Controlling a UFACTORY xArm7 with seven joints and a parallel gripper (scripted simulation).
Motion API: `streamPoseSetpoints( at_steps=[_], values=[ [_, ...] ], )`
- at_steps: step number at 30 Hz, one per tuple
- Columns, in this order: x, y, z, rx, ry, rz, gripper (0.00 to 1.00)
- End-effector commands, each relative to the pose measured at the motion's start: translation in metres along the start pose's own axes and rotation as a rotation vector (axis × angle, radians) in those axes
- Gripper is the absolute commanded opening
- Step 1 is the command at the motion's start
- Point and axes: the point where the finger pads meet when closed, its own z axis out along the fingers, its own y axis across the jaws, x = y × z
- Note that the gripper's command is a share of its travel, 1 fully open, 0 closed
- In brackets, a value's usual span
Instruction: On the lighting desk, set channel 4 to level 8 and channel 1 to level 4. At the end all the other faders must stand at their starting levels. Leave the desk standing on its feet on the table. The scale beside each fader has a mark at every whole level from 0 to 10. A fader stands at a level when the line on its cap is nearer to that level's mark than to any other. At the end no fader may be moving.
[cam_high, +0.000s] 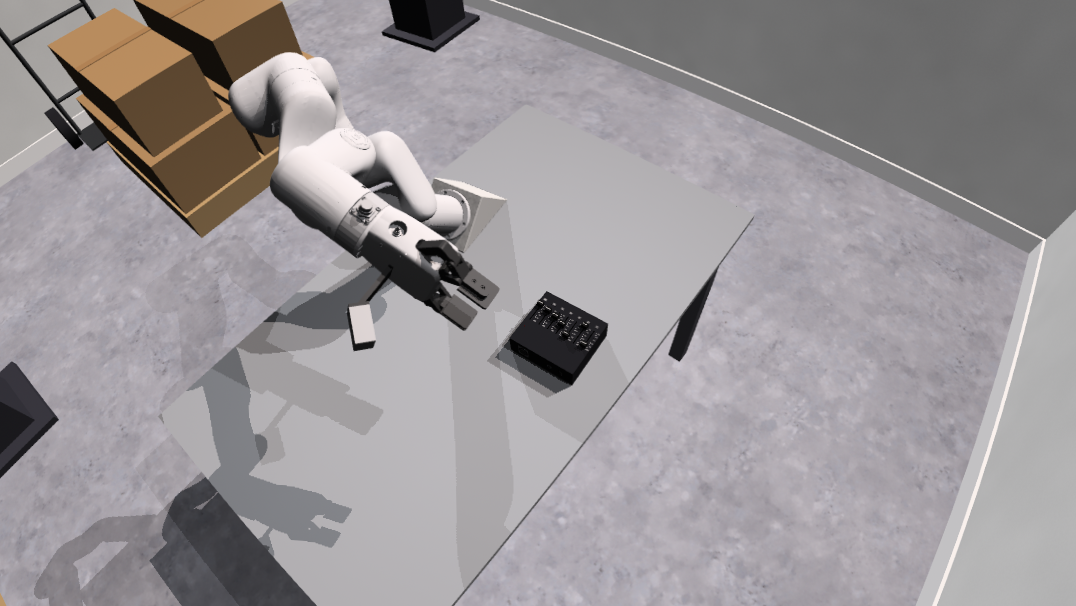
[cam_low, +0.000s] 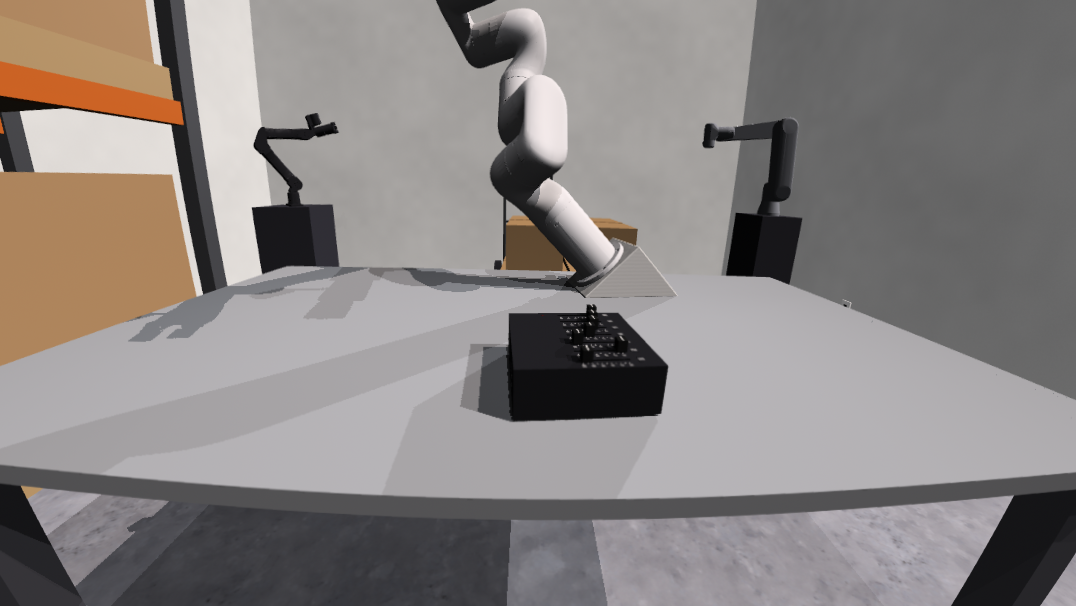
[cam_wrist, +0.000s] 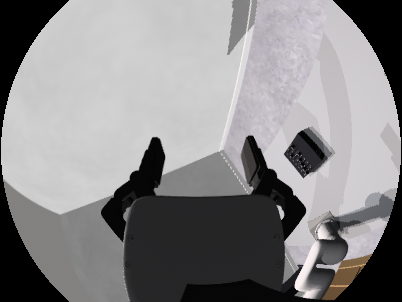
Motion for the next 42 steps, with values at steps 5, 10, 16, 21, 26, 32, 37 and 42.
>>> streamPoseSetpoints(
  at_steps=[5, 10, 16, 21, 26, 32, 37, 42],
  values=[
    [-0.049, 0.011, 0.022, -0.095, -0.039, -0.001, 1.00],
    [-0.049, 0.011, 0.022, -0.095, -0.039, -0.001, 1.00],
    [-0.049, 0.011, 0.022, -0.095, -0.039, -0.001, 1.00],
    [-0.092, 0.031, 0.044, -0.200, -0.066, 0.005, 1.00],
    [-0.092, 0.031, 0.044, -0.200, -0.066, 0.005, 1.00],
    [-0.130, 0.058, 0.065, -0.312, -0.079, 0.014, 1.00],
    [-0.130, 0.058, 0.065, -0.312, -0.079, 0.014, 1.00],
    [-0.130, 0.058, 0.065, -0.312, -0.079, 0.014, 1.00]
  ],
)
